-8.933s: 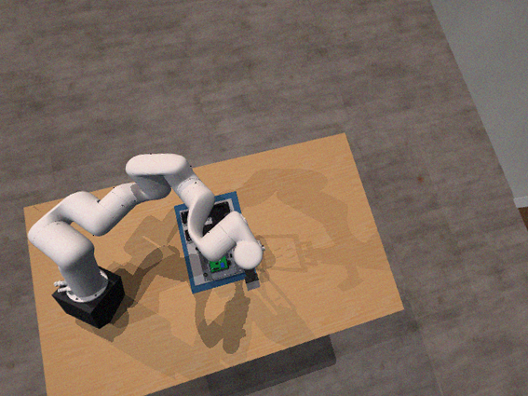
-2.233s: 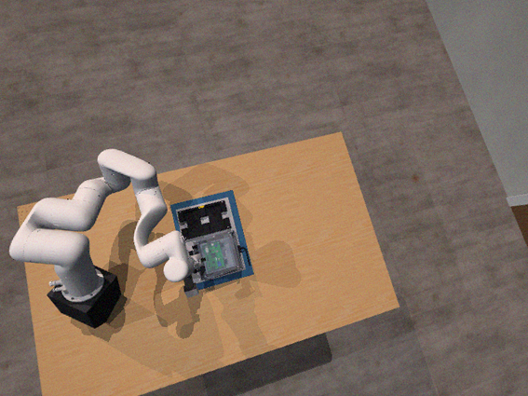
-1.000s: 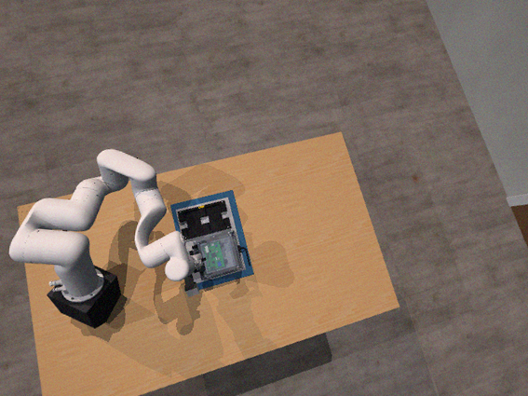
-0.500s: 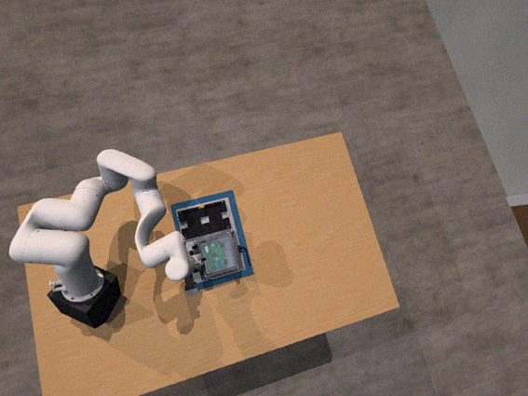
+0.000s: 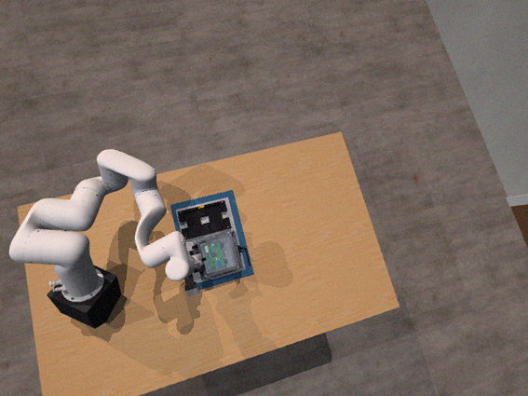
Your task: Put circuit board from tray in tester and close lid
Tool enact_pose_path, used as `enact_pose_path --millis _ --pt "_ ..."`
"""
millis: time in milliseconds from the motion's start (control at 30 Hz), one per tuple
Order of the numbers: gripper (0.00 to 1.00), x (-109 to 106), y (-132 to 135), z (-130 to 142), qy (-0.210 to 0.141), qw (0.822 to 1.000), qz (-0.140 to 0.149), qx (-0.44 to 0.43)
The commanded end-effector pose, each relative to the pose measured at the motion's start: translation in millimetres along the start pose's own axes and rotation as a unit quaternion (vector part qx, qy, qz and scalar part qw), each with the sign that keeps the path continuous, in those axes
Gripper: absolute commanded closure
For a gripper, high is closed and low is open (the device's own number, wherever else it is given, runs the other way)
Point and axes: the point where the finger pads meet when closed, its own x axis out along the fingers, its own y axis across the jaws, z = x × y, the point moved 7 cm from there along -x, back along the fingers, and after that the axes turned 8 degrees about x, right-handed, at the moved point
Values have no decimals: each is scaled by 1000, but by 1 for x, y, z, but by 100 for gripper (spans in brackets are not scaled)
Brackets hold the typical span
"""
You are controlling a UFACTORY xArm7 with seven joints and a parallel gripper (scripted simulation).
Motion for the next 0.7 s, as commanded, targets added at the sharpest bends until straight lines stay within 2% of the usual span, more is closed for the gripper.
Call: enact_pose_path --millis 0,667 --pt "100 -1 0 0 0 1000 -1 0" --pt "100 2 0 0 0 1000 -1 0"
